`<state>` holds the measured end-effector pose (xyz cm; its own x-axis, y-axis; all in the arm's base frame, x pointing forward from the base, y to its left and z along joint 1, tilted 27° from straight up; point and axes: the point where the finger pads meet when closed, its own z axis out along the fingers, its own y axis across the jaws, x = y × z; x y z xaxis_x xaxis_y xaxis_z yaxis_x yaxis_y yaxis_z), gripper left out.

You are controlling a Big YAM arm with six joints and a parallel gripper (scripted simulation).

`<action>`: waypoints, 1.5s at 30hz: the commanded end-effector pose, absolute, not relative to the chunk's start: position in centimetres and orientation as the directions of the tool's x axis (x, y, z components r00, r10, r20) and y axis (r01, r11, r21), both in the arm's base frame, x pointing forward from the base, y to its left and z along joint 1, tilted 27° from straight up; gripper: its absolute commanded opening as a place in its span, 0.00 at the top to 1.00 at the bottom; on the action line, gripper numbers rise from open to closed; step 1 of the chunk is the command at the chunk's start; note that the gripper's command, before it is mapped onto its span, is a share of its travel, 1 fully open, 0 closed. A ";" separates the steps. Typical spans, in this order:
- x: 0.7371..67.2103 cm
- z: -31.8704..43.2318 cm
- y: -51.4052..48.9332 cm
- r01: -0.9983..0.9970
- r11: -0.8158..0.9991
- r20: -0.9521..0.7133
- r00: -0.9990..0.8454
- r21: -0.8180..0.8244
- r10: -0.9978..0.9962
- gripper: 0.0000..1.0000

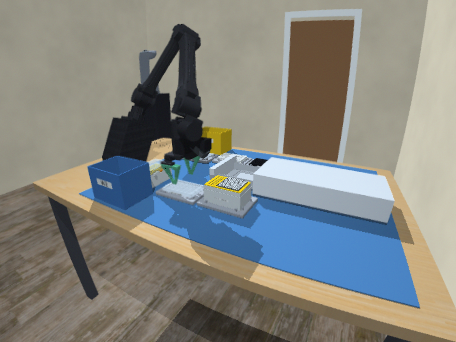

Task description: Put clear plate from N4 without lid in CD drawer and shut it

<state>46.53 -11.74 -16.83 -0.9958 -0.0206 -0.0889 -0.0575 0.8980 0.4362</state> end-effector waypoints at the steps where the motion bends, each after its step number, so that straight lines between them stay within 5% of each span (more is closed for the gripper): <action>1: 46.4 -17.7 -10.7 -0.055 0.896 -0.084 -0.996 0.441 -0.019 0.00; 45: 46.8 -18.6 -10.1 -0.060 0.898 -0.096 -0.995 0.436 -0.020 0.00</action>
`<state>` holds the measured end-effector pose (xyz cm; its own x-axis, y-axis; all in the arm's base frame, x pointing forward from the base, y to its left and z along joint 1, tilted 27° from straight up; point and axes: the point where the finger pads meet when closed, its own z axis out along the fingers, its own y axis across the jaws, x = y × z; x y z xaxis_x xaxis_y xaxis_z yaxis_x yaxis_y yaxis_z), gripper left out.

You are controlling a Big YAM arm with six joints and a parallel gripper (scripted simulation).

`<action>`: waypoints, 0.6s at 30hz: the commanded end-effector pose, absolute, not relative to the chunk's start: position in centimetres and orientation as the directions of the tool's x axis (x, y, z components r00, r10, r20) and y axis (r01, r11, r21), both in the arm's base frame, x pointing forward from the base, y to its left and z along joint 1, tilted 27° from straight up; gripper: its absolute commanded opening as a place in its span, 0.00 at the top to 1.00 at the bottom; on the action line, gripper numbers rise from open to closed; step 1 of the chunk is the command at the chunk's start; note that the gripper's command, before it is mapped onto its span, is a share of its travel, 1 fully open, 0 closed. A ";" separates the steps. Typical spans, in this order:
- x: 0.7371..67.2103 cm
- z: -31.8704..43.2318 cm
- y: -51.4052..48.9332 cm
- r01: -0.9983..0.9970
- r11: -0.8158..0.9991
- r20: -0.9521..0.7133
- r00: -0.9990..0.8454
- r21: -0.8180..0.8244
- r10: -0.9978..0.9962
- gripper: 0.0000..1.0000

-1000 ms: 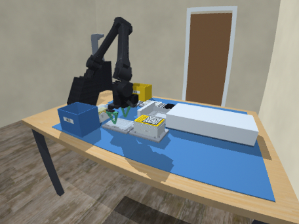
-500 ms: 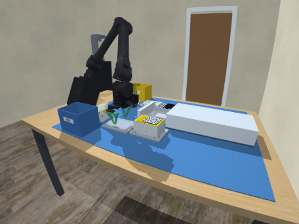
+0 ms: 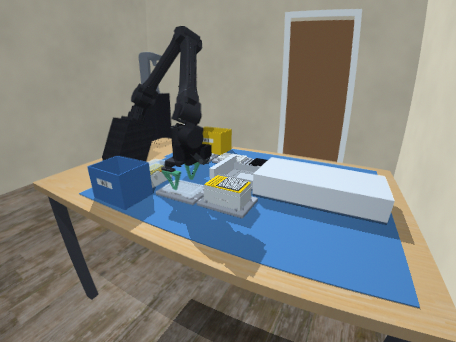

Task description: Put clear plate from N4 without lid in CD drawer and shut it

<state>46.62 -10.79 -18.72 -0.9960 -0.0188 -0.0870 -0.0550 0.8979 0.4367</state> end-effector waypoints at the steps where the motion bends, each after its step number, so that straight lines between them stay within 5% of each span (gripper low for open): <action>1: 46.8 -18.6 -10.1 -0.060 0.898 -0.096 -0.995 0.436 -0.020 0.00; 18: 46.5 -20.1 -9.5 -0.054 0.896 -0.084 -0.996 0.442 -0.019 0.00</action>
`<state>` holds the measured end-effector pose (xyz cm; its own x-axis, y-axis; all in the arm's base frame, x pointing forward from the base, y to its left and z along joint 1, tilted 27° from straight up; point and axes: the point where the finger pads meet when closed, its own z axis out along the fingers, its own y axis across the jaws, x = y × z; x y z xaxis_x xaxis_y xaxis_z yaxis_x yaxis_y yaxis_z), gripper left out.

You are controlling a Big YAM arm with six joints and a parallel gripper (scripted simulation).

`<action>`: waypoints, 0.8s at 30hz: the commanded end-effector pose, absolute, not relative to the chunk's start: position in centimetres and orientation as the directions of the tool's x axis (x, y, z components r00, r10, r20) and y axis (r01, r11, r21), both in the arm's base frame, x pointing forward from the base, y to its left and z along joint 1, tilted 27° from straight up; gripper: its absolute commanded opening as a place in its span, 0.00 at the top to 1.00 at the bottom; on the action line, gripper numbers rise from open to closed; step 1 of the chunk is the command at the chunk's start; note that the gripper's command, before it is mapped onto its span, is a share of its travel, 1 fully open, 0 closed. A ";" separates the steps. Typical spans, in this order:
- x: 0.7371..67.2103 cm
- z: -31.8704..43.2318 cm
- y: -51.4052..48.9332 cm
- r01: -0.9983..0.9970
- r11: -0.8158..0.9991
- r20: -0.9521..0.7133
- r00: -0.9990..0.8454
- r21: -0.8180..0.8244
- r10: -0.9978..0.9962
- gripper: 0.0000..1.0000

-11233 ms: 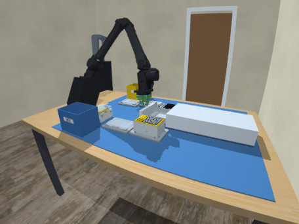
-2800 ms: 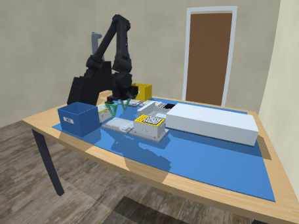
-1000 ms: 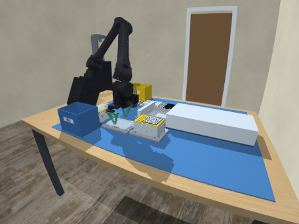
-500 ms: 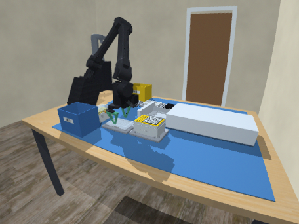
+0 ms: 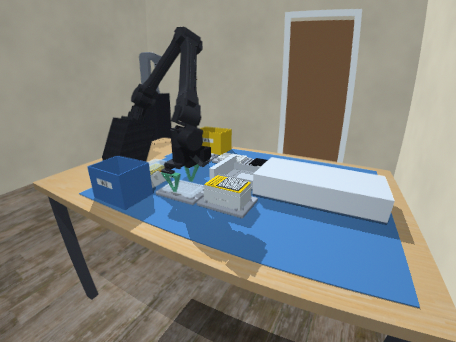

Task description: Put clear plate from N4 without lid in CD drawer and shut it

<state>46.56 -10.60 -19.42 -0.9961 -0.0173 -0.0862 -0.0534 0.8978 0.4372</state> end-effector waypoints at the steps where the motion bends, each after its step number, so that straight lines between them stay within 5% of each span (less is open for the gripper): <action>1: 46.5 -20.1 -9.5 -0.054 0.896 -0.084 -0.996 0.442 -0.019 0.00; 24: 47.1 -20.2 -9.2 -0.062 0.898 -0.099 -0.995 0.435 -0.021 0.00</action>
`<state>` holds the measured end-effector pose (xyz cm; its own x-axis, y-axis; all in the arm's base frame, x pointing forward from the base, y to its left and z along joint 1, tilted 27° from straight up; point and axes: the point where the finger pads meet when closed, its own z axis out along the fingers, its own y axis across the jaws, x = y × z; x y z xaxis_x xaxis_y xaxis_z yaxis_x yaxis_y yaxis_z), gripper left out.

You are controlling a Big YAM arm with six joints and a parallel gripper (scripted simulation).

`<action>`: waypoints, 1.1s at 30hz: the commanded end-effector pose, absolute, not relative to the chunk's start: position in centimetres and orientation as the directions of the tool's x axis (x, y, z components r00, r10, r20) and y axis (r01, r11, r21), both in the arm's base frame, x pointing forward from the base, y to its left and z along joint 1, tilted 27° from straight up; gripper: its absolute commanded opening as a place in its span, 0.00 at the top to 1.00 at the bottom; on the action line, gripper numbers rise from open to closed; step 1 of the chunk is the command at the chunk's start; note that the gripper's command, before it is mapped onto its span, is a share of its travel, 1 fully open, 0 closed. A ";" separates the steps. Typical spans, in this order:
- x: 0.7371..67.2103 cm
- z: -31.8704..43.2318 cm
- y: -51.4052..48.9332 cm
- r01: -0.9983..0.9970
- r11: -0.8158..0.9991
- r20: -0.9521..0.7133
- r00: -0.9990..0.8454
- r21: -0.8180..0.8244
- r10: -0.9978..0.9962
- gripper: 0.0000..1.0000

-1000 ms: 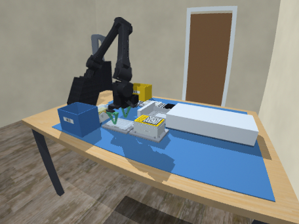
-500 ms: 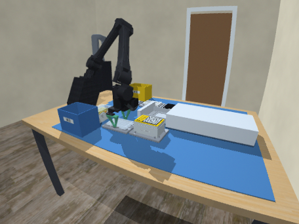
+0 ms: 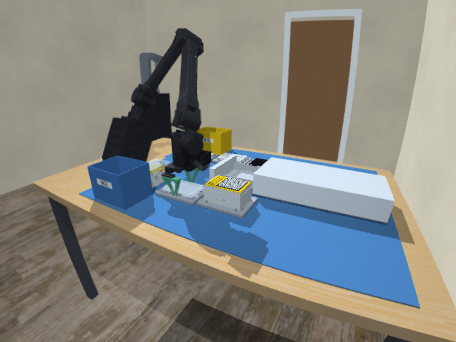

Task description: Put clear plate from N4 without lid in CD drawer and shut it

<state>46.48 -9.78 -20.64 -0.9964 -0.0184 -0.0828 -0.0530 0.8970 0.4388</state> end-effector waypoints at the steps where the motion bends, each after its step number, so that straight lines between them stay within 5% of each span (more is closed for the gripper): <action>1: 47.1 -20.2 -9.2 -0.062 0.898 -0.099 -0.995 0.435 -0.021 0.00; 31: 47.1 -20.2 -9.2 -0.062 0.898 -0.099 -0.995 0.435 -0.021 0.00; 32: 47.1 -20.2 -9.2 -0.062 0.898 -0.099 -0.995 0.435 -0.021 1.00; 33: 47.1 -20.2 -9.2 -0.062 0.899 -0.099 -0.995 0.434 -0.021 1.00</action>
<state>46.49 -9.58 -20.57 -0.9962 -0.0180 -0.0847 -0.0540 0.8936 0.4456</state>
